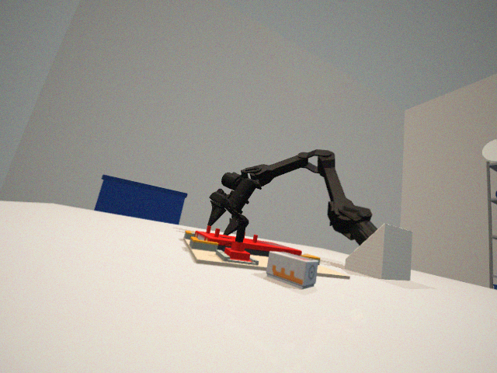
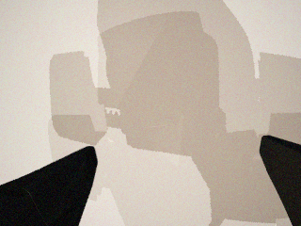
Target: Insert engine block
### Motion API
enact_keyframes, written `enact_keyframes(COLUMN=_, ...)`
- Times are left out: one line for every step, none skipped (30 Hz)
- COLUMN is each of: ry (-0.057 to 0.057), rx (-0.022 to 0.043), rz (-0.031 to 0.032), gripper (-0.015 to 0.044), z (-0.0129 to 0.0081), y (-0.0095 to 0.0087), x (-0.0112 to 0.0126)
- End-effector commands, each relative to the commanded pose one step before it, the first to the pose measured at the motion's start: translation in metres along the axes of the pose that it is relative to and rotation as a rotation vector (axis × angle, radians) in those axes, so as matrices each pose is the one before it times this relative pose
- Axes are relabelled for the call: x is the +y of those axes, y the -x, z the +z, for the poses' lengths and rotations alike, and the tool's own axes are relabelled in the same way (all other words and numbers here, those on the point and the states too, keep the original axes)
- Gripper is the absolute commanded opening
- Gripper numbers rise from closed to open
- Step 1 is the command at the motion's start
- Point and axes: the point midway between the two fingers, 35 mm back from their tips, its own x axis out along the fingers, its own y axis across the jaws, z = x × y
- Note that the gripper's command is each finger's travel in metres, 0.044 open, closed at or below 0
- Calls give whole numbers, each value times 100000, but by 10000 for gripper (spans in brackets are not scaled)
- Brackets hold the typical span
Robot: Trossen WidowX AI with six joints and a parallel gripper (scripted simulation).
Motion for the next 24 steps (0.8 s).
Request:
enact_keyframes(ry=7834, rx=2999, rz=2083, gripper=440, z=-304, y=-356, x=1619)
enact_keyframes(ry=2331, rx=993, rz=724, gripper=440, z=-132, y=-133, x=510)
enact_keyframes(ry=2349, rx=975, rz=724, gripper=440, z=-124, y=-130, x=513)
enact_keyframes(ry=2366, rx=958, rz=723, gripper=440, z=-115, y=-128, x=516)
enact_keyframes(ry=2740, rx=1062, rz=894, gripper=440, z=-138, y=-163, x=531)
enact_keyframes(ry=2967, rx=1122, rz=967, gripper=440, z=-137, y=-173, x=575)
enact_keyframes(ry=2987, rx=1101, rz=971, gripper=440, z=-125, y=-172, x=579)
enact_keyframes(ry=3004, rx=1079, rz=973, gripper=440, z=-113, y=-170, x=582)
enact_keyframes(ry=3021, rx=1057, rz=975, gripper=440, z=-101, y=-168, x=585)
enact_keyframes(ry=3037, rx=1036, rz=977, gripper=440, z=-88, y=-166, x=587)
enact_keyframes(ry=3053, rx=1015, rz=977, gripper=440, z=-76, y=-165, x=589)
enact_keyframes(ry=3069, rx=994, rz=977, gripper=440, z=-63, y=-163, x=591)
enact_keyframes(ry=3085, rx=973, rz=976, gripper=440, z=-51, y=-161, x=592)
enact_keyframes(ry=3100, rx=953, rz=975, gripper=440, z=-38, y=-159, x=594)
enact_keyframes(ry=2765, rx=927, rz=808, gripper=440, z=-2, y=-139, x=573)
enact_keyframes(ry=2730, rx=893, rz=786, gripper=440, z=8, y=-134, x=563)
enact_keyframes(ry=2746, rx=878, rz=779, gripper=440, z=19, y=-131, x=563)
enact_keyframes(ry=2762, rx=862, rz=772, gripper=440, z=29, y=-128, x=564)
enact_keyframes(ry=2777, rx=847, rz=764, gripper=440, z=39, y=-126, x=563)
enact_keyframes(ry=2793, rx=832, rz=755, gripper=440, z=49, y=-123, x=563)
enact_keyframes(ry=2808, rx=818, rz=746, gripper=440, z=59, y=-120, x=562)
enact_keyframes(ry=2822, rx=804, rz=737, gripper=440, z=69, y=-117, x=561)
enact_keyframes(ry=2837, rx=790, rz=727, gripper=440, z=79, y=-114, x=560)
enact_keyframes(ry=2851, rx=777, rz=717, gripper=440, z=89, y=-111, x=559)
